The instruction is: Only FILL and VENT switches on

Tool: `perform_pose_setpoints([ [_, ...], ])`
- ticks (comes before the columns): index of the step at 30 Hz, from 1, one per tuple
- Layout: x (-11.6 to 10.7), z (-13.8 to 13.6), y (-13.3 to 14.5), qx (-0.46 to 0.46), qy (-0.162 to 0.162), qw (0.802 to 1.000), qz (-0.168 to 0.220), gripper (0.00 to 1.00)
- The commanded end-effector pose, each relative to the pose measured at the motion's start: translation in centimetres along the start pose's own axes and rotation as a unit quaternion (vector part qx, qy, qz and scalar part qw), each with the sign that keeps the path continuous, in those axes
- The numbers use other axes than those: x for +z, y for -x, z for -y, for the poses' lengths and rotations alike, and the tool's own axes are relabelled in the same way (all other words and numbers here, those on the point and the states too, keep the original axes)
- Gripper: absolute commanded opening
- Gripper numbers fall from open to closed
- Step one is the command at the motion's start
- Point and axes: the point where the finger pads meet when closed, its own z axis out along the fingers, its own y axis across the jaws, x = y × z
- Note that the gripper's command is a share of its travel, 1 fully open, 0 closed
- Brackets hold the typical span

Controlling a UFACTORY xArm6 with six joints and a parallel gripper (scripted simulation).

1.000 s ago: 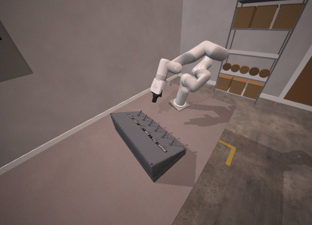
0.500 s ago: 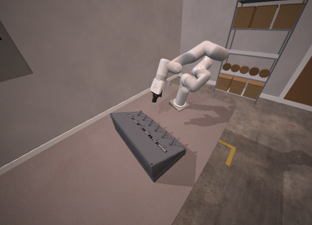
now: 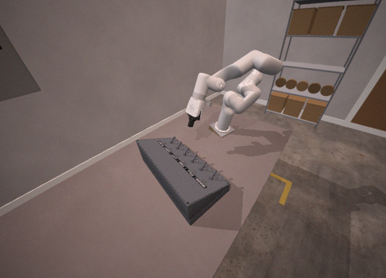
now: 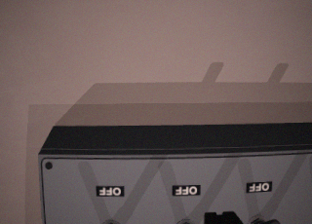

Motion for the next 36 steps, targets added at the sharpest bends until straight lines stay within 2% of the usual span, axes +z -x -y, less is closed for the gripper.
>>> perform_pose_setpoints([
  [1, 0.5, 0.0, 0.1, 0.000, 0.000, 1.000, 0.002, 0.00],
  [11, 2.6, 0.0, 0.1, 0.000, 0.000, 1.000, 0.002, 0.00],
  [26, 8.5, 0.0, 0.1, 0.000, 0.000, 1.000, 0.002, 0.00],
  [36, 10.3, 0.0, 0.1, 0.000, 0.000, 1.000, 0.002, 0.00],
])
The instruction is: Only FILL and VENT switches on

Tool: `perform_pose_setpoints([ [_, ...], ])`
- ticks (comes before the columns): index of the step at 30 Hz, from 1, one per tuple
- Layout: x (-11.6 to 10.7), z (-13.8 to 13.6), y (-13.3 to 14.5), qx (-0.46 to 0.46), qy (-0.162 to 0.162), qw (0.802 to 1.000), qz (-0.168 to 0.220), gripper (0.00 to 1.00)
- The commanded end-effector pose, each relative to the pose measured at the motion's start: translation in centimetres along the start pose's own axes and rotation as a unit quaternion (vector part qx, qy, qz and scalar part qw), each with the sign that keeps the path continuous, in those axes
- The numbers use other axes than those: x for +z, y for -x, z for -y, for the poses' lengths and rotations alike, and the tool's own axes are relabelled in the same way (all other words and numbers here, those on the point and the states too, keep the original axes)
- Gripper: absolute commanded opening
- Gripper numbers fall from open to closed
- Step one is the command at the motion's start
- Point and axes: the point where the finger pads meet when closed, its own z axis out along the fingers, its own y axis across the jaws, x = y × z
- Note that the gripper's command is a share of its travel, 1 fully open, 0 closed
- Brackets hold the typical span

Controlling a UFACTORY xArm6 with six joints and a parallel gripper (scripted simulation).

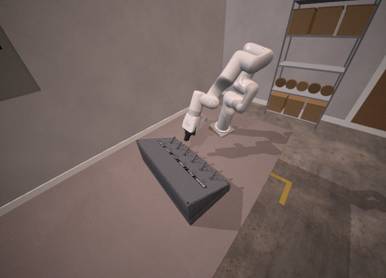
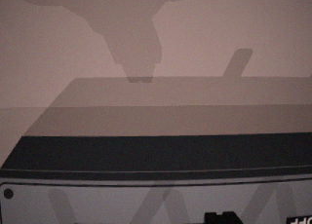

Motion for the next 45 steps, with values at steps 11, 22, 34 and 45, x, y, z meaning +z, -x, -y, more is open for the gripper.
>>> perform_pose_setpoints([
  [11, 1.69, -0.06, 0.32, -0.001, 0.003, 1.000, 0.005, 0.00],
  [22, 1.83, -0.06, 0.32, -0.001, 0.003, 1.000, 0.005, 0.00],
  [34, 1.83, -0.06, 0.34, -0.001, 0.003, 1.000, 0.005, 0.00],
  [45, 1.79, -0.07, 0.47, -0.001, 0.003, 1.000, 0.005, 0.00],
])
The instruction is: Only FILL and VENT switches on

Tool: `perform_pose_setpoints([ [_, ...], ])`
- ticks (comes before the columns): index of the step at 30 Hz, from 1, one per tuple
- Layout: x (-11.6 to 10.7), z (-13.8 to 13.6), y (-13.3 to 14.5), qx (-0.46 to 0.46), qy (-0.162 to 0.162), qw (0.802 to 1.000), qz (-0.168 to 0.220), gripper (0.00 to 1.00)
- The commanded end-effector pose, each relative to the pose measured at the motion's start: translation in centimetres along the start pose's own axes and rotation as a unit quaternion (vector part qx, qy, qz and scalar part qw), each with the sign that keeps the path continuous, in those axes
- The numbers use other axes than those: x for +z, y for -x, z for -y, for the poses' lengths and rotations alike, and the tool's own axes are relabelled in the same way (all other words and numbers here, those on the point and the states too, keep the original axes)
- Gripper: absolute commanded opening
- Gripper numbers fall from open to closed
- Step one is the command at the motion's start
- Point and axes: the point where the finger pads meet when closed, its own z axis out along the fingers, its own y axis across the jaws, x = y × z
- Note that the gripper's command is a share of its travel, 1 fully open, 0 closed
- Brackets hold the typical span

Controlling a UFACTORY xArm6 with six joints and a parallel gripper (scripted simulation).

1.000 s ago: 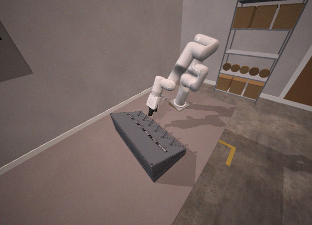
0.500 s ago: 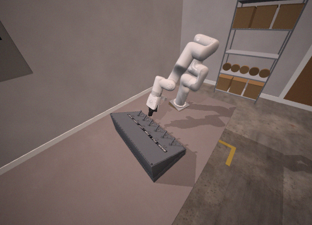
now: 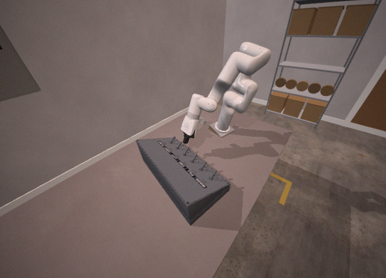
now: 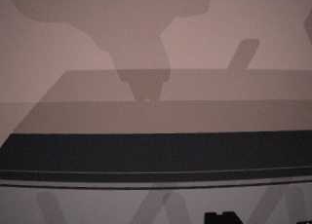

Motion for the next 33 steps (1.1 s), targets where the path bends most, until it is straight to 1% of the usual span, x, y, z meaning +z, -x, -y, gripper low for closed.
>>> perform_pose_setpoints([
  [1, -0.07, -0.01, 0.18, 0.000, 0.000, 1.000, 0.002, 0.00],
  [33, -0.07, -0.01, 0.51, 0.000, 0.000, 1.000, 0.002, 0.00],
])
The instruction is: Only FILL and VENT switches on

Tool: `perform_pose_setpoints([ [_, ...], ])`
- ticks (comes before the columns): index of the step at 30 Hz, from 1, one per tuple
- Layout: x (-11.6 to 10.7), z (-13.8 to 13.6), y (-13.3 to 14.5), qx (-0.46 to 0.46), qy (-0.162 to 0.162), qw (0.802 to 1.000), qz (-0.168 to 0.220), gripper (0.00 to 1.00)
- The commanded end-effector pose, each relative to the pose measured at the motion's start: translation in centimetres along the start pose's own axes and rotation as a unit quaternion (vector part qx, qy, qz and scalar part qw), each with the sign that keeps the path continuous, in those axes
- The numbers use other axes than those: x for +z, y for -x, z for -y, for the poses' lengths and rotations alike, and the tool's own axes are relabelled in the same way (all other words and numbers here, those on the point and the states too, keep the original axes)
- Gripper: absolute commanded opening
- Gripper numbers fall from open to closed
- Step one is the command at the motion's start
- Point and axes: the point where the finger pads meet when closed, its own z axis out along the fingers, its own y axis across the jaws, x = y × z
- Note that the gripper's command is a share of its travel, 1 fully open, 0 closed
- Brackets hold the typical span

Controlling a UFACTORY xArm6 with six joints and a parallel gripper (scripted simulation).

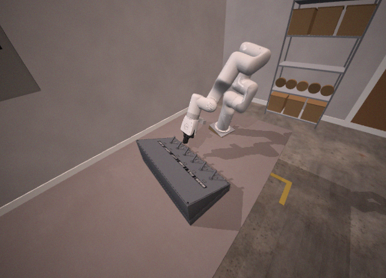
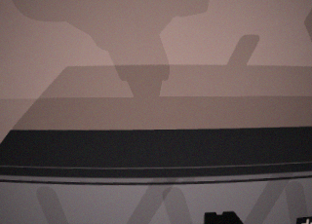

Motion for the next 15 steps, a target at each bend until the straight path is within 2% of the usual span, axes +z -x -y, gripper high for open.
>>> perform_pose_setpoints([
  [1, -0.06, -0.01, 0.27, 0.000, 0.000, 1.000, 0.002, 0.00],
  [15, -0.06, -0.01, 1.22, 0.000, 0.000, 1.000, 0.002, 0.00],
])
